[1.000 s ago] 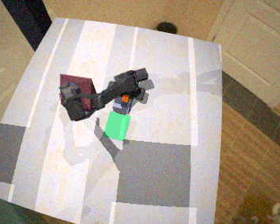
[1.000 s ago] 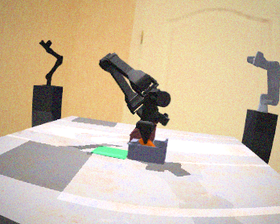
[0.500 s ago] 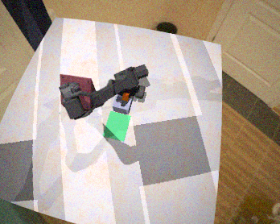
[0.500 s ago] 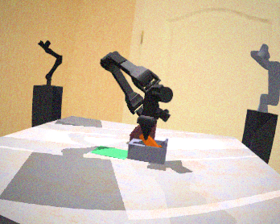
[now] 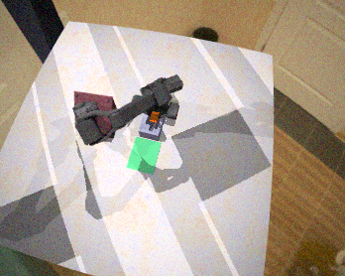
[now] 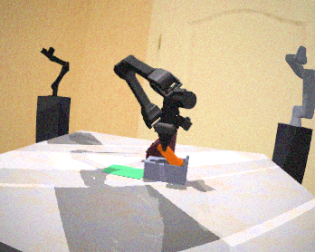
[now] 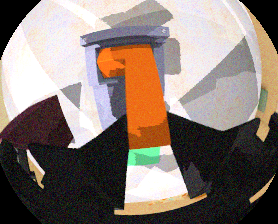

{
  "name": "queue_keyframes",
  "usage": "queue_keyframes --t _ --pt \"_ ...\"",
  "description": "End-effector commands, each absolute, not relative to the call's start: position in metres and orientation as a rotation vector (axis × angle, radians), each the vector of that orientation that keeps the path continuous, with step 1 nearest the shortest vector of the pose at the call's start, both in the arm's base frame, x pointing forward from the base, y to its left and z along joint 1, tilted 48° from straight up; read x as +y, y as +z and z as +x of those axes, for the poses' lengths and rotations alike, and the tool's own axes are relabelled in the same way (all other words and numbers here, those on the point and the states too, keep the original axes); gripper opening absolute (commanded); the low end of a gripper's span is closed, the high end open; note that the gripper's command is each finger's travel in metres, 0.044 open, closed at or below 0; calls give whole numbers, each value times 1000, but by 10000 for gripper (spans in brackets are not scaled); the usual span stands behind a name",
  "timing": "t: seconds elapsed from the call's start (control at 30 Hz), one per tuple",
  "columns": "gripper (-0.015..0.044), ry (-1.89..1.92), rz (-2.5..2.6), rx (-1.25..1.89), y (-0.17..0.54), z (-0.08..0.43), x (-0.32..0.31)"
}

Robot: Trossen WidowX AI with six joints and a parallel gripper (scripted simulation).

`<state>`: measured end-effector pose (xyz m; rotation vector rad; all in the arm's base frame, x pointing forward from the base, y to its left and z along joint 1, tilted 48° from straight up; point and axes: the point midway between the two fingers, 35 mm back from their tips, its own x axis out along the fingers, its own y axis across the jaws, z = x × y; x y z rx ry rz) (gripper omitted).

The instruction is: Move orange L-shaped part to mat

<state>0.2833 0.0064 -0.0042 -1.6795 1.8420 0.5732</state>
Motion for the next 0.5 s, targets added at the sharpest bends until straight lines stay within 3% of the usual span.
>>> queue_keyframes --t 0.0,0.47 --pt "0 576 -1669 1832 2 284 14" --pt "0 577 -1668 1832 17 285 31"
